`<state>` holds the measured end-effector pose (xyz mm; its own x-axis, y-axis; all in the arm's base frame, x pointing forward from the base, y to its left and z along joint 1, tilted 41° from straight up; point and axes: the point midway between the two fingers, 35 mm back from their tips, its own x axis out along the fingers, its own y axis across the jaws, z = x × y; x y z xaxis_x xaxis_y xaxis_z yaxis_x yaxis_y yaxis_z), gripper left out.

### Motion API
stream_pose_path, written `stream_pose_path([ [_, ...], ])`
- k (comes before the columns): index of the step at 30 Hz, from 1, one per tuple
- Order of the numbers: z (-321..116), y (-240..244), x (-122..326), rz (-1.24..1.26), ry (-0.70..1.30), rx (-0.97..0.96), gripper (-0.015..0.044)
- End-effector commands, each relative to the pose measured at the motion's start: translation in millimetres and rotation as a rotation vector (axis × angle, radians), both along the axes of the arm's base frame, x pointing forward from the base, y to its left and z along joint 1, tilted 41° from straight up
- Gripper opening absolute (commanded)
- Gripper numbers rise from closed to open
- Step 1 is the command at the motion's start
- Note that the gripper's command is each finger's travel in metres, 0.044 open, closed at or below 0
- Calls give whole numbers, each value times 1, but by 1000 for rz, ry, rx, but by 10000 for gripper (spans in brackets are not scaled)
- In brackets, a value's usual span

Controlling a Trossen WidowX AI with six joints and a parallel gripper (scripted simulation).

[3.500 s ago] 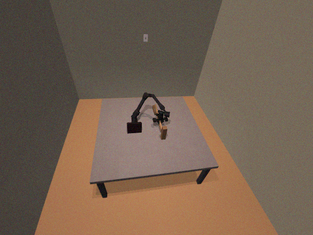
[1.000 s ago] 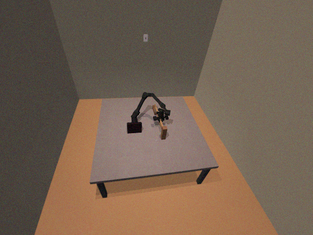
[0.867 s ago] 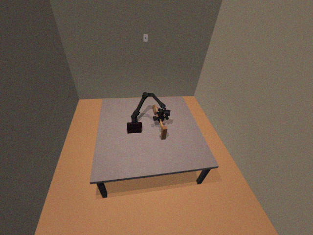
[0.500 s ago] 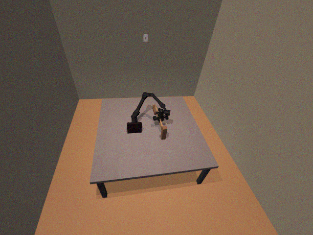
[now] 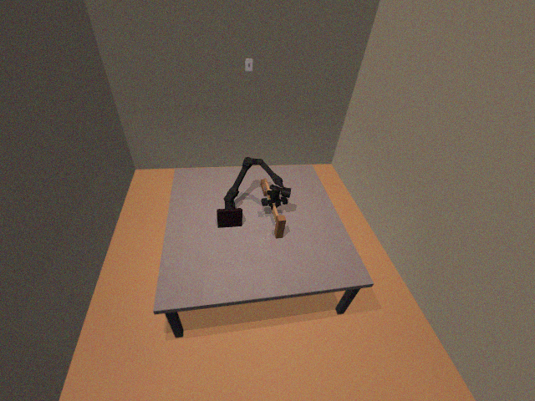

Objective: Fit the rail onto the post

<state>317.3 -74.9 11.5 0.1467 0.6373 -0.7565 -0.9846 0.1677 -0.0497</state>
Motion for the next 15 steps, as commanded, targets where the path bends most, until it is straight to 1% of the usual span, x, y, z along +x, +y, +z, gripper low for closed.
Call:
stream_pose_path([
  [1, -1, -1, 0, -3, 1, -1, 0],
  [15, -2, -5, 0, -3, 1, -2, 0],
])
